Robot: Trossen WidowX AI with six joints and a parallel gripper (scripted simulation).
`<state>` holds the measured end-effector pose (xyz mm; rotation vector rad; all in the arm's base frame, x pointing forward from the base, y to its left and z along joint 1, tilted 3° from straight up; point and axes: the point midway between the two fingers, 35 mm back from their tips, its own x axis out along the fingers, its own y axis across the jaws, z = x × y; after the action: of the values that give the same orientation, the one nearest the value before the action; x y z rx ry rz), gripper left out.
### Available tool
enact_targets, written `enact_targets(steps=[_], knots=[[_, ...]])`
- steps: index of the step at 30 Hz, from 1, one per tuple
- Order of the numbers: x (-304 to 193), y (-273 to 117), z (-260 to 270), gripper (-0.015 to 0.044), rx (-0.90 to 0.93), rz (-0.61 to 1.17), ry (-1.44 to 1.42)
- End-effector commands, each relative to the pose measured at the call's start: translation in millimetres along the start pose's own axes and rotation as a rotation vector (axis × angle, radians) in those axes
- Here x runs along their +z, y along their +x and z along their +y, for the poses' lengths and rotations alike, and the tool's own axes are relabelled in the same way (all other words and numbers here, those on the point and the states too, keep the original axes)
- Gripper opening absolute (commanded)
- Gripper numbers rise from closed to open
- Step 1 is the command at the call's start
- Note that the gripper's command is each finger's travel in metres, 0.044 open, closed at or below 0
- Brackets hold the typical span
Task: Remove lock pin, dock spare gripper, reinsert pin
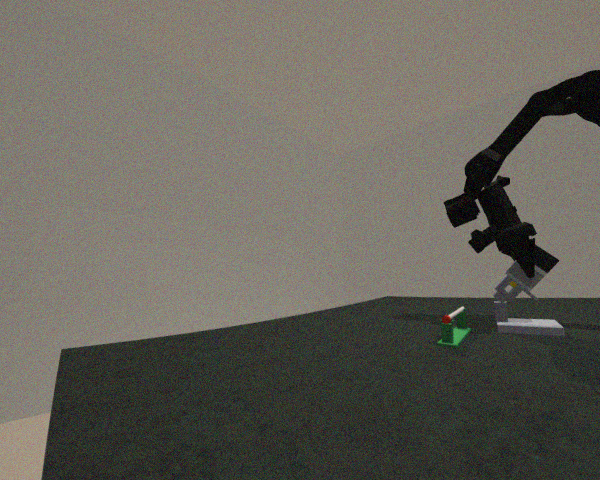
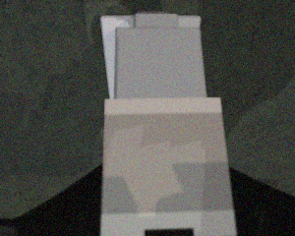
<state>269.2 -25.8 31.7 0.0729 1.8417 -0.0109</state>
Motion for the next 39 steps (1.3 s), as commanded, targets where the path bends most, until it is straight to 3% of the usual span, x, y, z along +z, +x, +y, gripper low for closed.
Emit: enact_targets(steps=[1,9,26,39], knots=[[0,0,0,0.0,0.0,-0.001,0.0],[0,0,0,0.0,0.0,-0.001,0.0],[0,0,0,0.044,0.0,-0.001,0.0],[-19,-10,0,0.044,0.001,0.005,0.002]])
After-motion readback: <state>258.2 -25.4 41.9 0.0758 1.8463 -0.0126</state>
